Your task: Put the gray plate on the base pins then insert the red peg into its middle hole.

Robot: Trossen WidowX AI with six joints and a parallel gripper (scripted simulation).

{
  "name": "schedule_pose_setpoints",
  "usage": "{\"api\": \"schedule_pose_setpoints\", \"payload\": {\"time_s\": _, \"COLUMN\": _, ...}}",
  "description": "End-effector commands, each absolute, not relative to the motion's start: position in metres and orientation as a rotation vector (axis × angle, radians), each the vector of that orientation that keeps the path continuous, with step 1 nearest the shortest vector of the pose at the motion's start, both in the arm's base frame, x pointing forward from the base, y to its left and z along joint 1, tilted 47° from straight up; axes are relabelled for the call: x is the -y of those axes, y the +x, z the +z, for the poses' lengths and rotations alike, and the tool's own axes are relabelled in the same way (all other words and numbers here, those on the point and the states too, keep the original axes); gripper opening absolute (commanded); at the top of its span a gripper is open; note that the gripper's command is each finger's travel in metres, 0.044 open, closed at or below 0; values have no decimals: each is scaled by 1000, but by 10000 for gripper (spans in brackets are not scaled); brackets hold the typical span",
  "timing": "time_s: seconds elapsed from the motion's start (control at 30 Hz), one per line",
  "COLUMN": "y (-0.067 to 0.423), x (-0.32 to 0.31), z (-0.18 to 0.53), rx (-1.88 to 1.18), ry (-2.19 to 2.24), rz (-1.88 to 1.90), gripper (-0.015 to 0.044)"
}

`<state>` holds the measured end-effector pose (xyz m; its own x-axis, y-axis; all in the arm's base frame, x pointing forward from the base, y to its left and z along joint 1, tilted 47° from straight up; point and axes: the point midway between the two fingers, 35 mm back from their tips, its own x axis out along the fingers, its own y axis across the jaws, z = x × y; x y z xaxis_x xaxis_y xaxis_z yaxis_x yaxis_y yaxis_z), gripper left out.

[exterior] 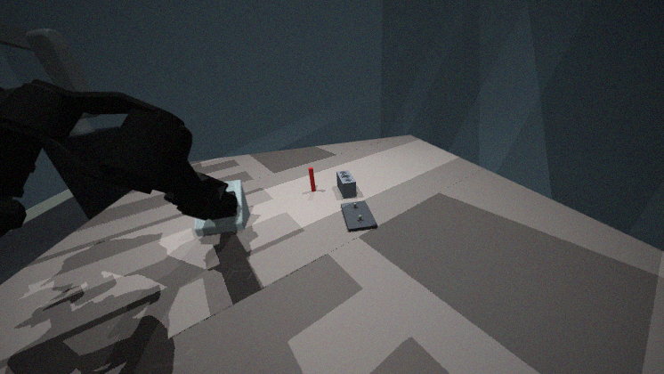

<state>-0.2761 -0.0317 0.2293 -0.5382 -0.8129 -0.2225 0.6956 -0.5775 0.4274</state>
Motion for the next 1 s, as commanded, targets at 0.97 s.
{"api": "schedule_pose_setpoints", "payload": {"time_s": 0.97, "y": -98, "x": -326, "z": 90, "rx": 3580, "ry": 1159, "rz": -1771, "gripper": 440}}
